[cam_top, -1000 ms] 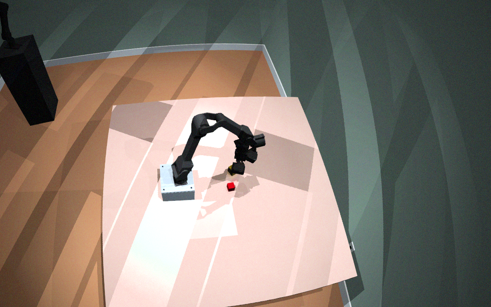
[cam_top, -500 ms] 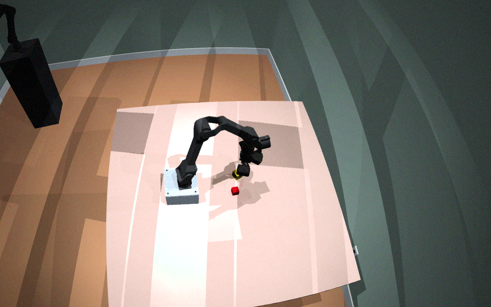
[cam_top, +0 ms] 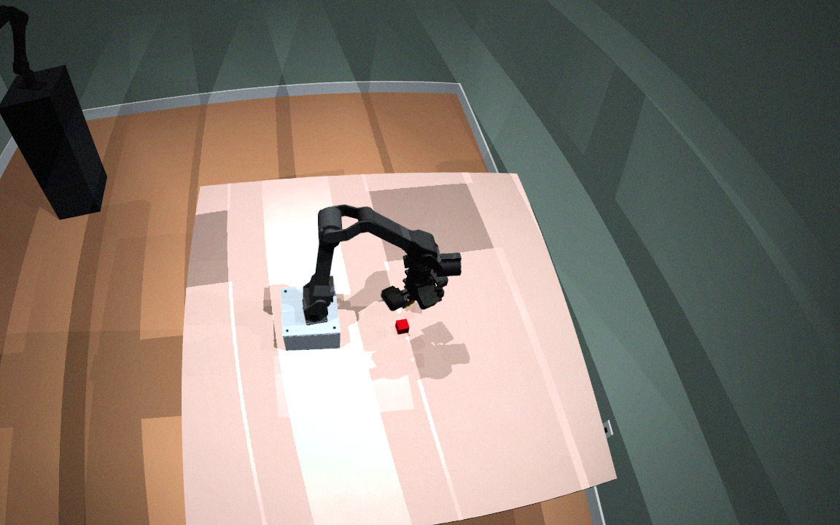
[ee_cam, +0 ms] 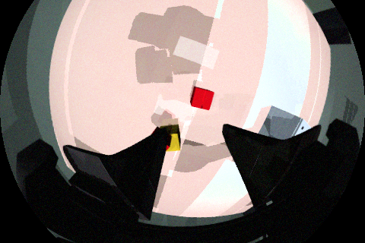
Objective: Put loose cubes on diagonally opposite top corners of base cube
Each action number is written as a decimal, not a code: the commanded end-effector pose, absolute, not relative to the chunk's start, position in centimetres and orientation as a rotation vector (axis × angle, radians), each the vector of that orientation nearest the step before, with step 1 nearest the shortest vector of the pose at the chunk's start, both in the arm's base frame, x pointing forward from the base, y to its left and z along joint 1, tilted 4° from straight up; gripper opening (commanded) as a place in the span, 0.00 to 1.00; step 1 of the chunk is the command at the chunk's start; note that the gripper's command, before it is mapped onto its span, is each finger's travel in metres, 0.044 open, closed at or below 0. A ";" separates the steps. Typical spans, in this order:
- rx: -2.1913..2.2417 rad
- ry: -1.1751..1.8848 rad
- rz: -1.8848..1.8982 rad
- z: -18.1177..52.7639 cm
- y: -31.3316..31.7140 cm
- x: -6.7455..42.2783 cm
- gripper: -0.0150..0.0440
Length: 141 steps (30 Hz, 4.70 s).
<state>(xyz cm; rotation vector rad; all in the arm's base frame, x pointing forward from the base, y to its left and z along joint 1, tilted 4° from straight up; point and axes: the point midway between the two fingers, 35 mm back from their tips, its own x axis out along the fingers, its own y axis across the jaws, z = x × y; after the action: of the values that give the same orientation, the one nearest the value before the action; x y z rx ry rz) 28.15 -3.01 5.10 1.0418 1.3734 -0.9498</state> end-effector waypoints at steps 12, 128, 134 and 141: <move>1.253 1.263 -1.173 2.0 -4.7 26.5 0.70; 0.452 1.552 -0.336 5.9 4.9 28.2 0.43; 0.388 1.561 -0.270 5.9 5.7 28.2 0.43; 0.385 1.561 -0.267 4.2 5.8 28.1 0.43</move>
<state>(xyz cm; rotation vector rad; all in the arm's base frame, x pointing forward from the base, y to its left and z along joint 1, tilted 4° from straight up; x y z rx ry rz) 28.38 5.74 5.05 0.3890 1.5507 -0.2727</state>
